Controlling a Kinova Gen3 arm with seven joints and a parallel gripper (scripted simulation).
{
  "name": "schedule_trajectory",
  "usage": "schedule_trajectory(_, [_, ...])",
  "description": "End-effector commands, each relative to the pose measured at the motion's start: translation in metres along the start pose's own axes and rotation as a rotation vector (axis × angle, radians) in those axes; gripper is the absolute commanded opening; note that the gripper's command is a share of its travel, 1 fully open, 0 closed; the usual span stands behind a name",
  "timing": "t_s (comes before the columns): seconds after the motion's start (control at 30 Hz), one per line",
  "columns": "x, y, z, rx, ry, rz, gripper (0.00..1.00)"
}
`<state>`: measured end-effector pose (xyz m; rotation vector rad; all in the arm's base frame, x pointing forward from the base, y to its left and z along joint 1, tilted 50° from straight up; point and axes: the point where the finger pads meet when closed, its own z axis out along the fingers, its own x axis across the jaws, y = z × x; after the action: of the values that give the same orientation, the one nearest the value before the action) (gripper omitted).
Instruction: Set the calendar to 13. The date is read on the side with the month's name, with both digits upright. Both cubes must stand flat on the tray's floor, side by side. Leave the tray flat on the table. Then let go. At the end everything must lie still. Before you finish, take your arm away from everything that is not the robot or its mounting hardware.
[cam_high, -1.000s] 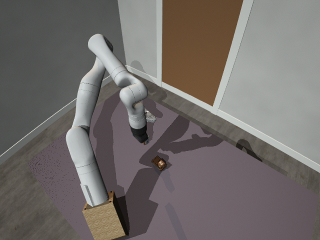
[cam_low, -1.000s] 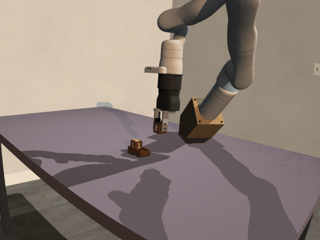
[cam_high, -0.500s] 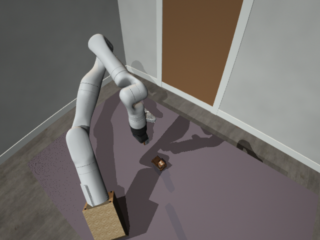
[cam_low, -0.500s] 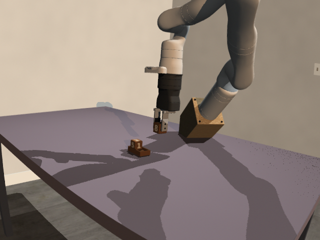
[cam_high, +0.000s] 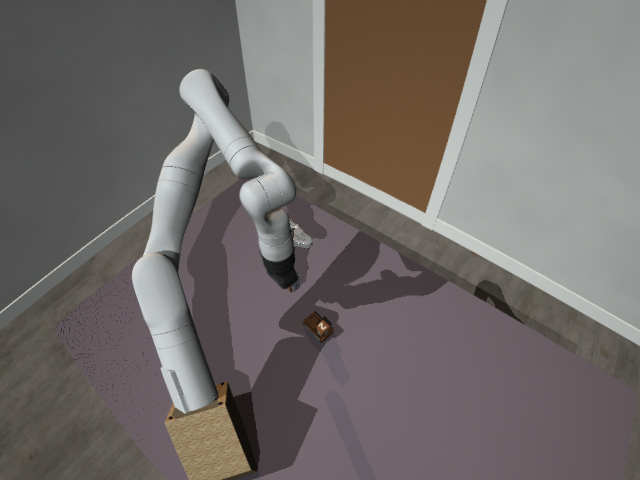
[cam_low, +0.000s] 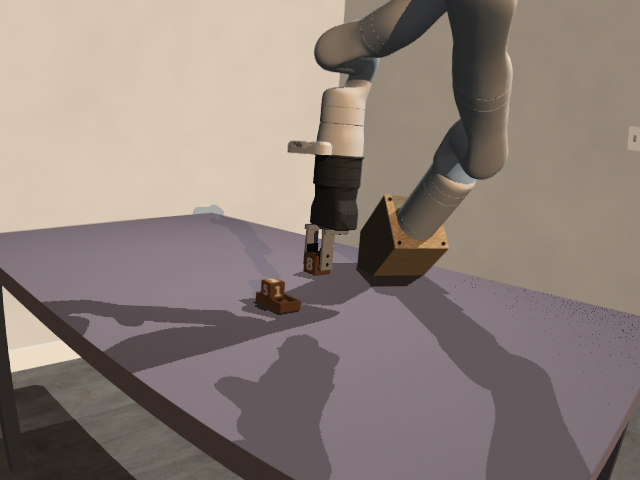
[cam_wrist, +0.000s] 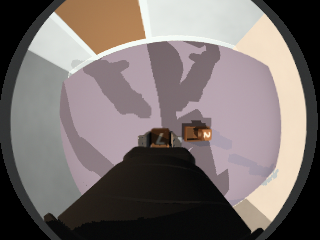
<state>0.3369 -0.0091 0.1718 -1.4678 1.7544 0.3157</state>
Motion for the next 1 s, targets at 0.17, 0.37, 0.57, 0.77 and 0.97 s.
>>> schedule_trajectory(0.17, [-0.001,0.004,0.034,-0.010,-0.005,0.004,0.60])
schedule_trajectory(0.37, [-0.001,0.004,0.056,-0.010,-0.005,0.004,0.60])
schedule_trajectory(0.57, [0.000,0.004,0.073,-0.010,-0.005,0.004,0.60])
schedule_trajectory(0.77, [0.000,0.005,0.082,-0.010,-0.005,0.004,0.60])
schedule_trajectory(0.97, [0.000,0.005,0.083,-0.010,-0.005,0.004,0.60])
